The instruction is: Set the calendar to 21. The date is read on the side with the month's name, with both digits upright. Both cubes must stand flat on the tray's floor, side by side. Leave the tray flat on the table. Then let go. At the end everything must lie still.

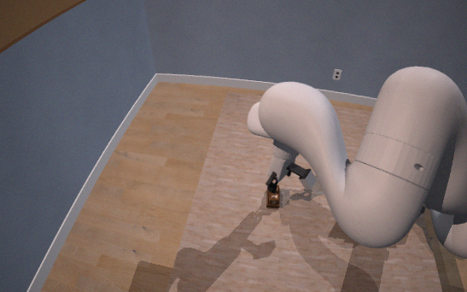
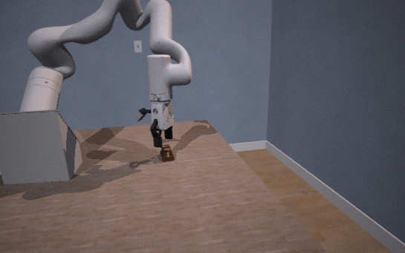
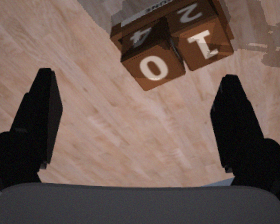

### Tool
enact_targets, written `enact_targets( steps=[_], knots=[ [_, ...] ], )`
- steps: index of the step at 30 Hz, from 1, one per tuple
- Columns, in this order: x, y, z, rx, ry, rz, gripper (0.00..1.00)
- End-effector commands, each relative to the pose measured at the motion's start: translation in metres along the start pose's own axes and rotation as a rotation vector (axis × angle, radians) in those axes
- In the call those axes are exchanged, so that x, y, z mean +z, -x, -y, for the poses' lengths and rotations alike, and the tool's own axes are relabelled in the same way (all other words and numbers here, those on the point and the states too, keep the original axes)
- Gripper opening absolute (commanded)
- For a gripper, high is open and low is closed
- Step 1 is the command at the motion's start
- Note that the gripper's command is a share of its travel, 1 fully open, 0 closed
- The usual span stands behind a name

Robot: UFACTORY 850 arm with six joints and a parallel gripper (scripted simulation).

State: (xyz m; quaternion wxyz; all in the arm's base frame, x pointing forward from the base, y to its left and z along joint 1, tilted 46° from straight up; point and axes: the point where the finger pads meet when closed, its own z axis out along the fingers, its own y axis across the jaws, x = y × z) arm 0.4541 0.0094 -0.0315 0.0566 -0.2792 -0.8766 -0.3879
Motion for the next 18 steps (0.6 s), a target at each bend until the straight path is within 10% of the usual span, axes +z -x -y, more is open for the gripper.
enact_targets(
  steps=[1,18],
  knots=[
    [-0.001,0.001,0.000,0.000,0.000,0.001,1.00],
    [0.001,0.000,-0.013,0.131,0.000,0.001,1.00]
  ],
)
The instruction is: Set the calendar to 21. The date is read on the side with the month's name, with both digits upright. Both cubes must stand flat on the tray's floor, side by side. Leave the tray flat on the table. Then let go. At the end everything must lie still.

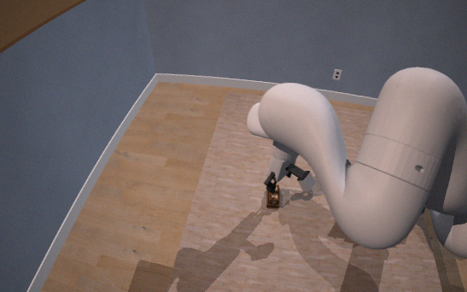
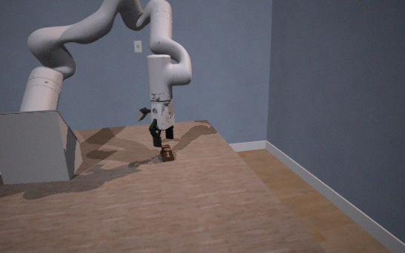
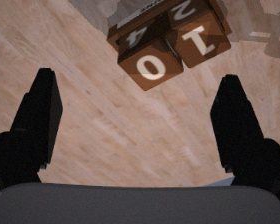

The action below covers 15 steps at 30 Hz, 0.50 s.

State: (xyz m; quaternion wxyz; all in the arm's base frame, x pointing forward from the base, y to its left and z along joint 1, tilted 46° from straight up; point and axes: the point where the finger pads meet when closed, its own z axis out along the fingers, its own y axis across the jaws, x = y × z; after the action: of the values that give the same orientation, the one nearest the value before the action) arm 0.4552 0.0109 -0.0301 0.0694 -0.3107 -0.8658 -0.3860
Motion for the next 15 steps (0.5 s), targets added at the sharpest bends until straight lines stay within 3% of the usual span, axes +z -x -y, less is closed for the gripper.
enact_targets(
  steps=[1,12,15],
  knots=[
    [0.001,-0.002,-0.019,0.059,-0.001,-0.001,1.00],
    [0.002,-0.003,-0.028,0.184,-0.001,0.000,1.00],
    [0.003,-0.005,-0.048,0.190,-0.001,0.000,1.00]
  ],
)
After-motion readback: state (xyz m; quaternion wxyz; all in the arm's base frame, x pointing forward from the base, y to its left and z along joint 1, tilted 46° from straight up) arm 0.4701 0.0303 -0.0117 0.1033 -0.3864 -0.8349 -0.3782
